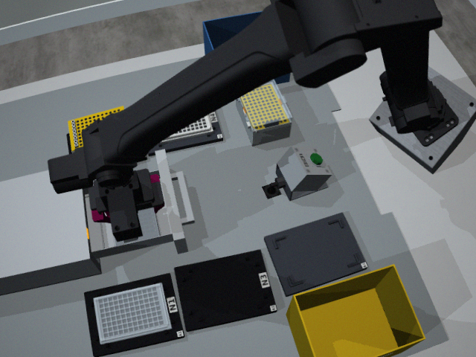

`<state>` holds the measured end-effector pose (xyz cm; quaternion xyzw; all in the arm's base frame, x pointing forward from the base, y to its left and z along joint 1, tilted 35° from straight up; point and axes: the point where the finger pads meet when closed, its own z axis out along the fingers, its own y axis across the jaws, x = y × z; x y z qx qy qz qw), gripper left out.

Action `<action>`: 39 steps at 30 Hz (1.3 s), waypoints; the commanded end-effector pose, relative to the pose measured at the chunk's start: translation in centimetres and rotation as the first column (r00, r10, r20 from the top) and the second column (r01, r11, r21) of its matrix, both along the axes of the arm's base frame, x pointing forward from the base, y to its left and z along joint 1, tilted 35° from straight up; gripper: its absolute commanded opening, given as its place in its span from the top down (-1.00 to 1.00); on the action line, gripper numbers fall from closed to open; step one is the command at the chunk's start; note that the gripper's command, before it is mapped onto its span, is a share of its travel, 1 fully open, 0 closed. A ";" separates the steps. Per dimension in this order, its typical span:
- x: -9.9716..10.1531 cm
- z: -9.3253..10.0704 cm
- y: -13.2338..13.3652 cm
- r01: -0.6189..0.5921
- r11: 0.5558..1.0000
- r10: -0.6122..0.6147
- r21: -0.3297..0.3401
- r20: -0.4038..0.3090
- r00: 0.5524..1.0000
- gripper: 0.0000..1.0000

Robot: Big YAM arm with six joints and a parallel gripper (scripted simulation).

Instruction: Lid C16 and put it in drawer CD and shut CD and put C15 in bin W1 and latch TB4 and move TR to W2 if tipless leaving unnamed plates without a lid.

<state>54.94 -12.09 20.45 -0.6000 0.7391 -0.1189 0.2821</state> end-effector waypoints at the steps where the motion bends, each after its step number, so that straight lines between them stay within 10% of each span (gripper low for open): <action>1: 1.4 1.0 0.0 -0.002 1.000 0.002 -0.003 0.020 1.000 1.00; 39: 1.6 1.3 0.1 -0.002 1.000 0.002 -0.002 0.017 1.000 1.00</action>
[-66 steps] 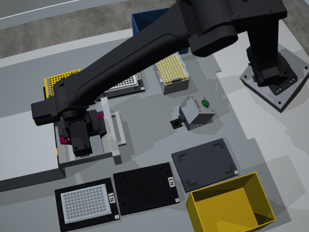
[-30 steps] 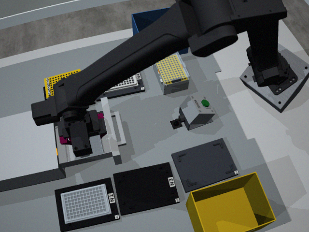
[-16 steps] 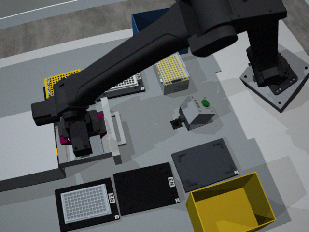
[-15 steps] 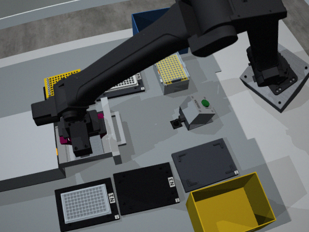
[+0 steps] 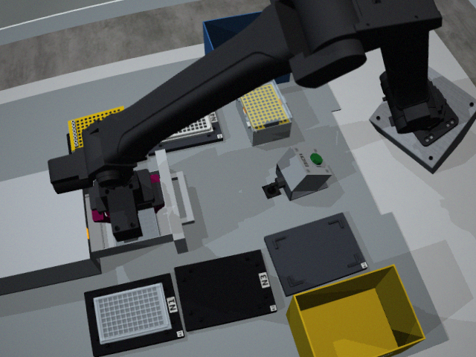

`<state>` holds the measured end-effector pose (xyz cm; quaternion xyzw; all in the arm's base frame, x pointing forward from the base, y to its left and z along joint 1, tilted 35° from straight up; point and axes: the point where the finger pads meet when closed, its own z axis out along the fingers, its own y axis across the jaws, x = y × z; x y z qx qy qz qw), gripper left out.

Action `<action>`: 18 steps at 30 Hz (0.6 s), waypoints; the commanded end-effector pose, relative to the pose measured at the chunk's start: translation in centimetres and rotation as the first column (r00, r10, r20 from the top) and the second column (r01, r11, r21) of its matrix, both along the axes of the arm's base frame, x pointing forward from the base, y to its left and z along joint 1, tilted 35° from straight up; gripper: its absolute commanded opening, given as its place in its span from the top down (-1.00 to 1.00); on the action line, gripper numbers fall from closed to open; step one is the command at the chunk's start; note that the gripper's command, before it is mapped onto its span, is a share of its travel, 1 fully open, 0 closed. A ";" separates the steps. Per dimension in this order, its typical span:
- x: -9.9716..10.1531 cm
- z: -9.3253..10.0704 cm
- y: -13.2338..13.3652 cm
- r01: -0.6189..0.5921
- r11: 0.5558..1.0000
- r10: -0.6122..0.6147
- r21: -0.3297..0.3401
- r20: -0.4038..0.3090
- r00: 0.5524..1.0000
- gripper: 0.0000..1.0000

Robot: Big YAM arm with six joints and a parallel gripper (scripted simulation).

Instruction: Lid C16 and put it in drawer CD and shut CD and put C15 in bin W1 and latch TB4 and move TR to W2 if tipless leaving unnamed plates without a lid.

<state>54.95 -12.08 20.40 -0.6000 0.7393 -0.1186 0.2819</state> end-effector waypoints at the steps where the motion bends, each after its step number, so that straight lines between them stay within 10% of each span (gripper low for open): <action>1: 1.5 1.3 0.0 -0.002 1.000 0.002 -0.002 0.018 1.000 1.00; 18: 1.6 1.4 -0.1 -0.001 1.000 0.001 -0.003 0.021 1.000 1.00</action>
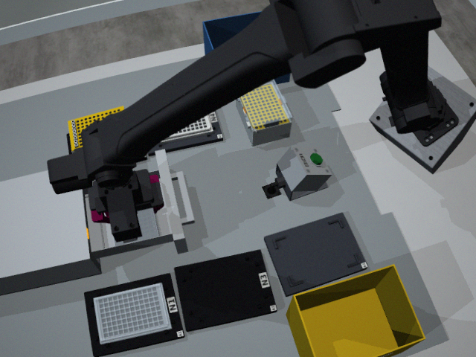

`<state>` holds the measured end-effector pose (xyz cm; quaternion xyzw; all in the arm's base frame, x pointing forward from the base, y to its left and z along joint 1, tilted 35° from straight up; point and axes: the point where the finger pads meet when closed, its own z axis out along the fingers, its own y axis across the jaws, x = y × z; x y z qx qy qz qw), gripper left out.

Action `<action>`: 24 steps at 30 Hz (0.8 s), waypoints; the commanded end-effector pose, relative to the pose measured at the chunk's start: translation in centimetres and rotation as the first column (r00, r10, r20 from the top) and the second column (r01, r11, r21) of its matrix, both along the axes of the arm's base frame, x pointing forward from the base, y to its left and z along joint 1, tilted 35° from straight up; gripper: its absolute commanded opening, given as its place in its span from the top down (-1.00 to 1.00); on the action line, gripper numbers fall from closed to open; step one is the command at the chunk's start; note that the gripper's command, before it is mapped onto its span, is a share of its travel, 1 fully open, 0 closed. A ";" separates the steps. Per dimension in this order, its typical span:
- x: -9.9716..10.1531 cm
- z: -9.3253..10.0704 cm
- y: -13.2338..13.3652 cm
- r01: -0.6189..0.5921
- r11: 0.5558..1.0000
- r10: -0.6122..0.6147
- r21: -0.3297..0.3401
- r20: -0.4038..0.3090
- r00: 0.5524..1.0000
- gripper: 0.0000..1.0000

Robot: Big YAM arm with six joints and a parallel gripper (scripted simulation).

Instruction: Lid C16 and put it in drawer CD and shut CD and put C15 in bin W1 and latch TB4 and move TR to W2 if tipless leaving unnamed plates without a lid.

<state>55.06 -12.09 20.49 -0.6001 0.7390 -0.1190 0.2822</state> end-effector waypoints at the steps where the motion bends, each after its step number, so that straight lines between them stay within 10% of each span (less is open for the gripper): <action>1: 1.5 1.3 -0.1 -0.001 1.000 0.001 -0.003 0.020 1.000 1.00; 24: 1.2 0.8 0.0 0.000 1.000 0.000 -0.001 0.014 1.000 1.00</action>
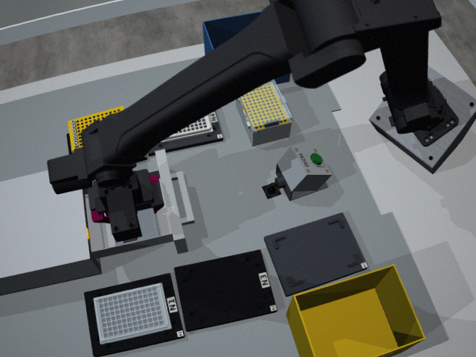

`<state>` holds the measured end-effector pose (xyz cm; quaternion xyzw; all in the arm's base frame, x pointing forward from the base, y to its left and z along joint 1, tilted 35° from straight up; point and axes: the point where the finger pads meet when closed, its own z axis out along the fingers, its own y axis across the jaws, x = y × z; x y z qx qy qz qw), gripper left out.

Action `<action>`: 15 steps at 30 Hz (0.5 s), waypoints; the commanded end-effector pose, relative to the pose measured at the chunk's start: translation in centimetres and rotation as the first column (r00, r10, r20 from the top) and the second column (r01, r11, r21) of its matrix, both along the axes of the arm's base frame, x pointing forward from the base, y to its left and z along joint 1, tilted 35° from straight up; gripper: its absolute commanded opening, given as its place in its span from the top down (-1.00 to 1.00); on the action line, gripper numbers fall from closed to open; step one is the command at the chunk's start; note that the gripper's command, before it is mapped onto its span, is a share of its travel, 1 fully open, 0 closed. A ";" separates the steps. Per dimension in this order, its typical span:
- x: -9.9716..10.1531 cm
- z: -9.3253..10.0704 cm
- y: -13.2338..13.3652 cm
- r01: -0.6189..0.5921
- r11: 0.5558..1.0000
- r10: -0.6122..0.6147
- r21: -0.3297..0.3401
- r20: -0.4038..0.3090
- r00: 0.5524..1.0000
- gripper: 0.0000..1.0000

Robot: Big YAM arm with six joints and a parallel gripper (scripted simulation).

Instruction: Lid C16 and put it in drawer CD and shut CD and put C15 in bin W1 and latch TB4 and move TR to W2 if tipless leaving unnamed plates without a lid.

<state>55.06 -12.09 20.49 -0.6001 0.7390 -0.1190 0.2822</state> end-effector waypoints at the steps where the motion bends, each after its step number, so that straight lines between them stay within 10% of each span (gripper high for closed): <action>1: 1.2 0.8 0.0 0.000 1.000 0.000 -0.001 0.013 1.000 1.00; 13: 1.0 0.4 0.0 0.000 1.000 0.000 0.001 0.008 1.000 1.00; 14: 1.0 0.4 0.0 0.000 1.000 0.000 0.001 0.008 1.000 -1.00; 15: 1.0 0.4 0.0 0.000 1.000 0.000 0.001 0.008 1.000 -1.00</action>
